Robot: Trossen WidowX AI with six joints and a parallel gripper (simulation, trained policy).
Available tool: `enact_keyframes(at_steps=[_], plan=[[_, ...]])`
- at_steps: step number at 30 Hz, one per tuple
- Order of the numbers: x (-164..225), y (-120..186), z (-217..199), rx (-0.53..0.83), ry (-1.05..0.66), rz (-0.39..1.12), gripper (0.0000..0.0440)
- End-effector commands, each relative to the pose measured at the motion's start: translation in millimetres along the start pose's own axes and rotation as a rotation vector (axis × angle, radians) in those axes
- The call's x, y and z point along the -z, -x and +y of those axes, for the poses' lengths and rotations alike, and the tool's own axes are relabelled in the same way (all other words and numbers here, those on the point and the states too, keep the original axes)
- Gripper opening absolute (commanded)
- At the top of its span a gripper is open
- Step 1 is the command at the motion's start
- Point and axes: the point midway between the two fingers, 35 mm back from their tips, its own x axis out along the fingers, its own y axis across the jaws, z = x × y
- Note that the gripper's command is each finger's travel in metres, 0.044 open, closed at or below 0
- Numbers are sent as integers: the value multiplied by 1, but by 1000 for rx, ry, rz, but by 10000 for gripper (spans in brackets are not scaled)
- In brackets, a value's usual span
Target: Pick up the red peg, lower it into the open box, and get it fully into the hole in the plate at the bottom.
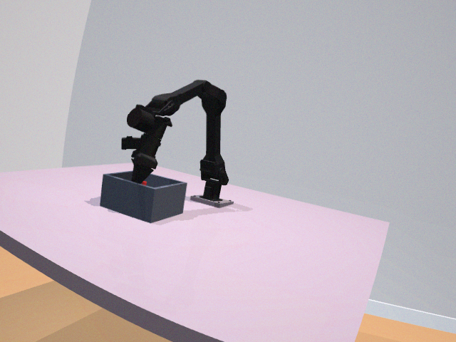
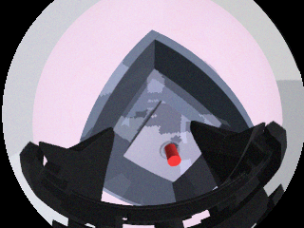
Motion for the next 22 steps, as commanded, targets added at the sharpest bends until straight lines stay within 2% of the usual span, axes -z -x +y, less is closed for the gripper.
enact_keyframes(at_steps=[1, 16, 22], plan=[[-8, 3, 11, -28, 12, 24, 440], [-30, 37, 63, -165, 51, 48, 440], [-31, 39, 66, -174, 54, 46, 440]])
